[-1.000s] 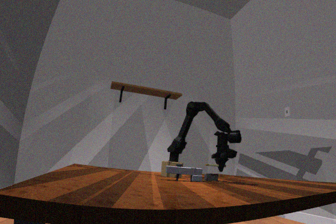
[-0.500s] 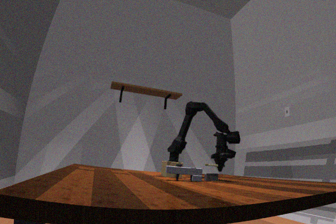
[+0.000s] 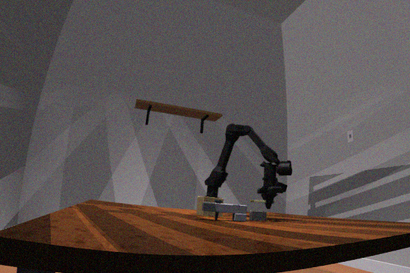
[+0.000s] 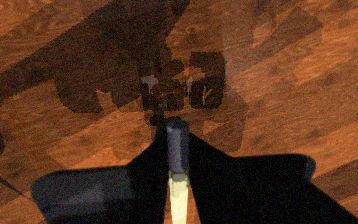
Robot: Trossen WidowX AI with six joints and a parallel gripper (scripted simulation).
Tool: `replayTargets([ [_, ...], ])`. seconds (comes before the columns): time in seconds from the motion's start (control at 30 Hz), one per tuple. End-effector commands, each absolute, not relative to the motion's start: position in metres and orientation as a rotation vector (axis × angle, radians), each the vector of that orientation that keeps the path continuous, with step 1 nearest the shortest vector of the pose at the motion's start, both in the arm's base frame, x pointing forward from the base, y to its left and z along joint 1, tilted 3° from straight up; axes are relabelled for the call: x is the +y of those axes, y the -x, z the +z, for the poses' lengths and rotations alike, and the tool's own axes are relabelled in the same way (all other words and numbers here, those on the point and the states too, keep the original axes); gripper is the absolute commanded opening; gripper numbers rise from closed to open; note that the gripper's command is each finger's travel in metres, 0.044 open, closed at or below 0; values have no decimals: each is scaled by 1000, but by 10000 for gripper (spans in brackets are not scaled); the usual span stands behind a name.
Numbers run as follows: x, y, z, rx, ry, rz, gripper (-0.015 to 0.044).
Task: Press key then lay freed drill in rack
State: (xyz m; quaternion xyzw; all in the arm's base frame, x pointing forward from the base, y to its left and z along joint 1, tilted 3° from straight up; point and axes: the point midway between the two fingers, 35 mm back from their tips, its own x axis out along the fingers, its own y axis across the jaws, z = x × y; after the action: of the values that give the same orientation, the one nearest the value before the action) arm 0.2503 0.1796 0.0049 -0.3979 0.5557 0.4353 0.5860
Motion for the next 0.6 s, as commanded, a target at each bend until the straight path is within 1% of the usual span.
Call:
replayTargets([
  [0.0,180,-249,-4,1302,924,1012,0],
  [0.57,182,-248,-26,1302,924,1013,0],
])
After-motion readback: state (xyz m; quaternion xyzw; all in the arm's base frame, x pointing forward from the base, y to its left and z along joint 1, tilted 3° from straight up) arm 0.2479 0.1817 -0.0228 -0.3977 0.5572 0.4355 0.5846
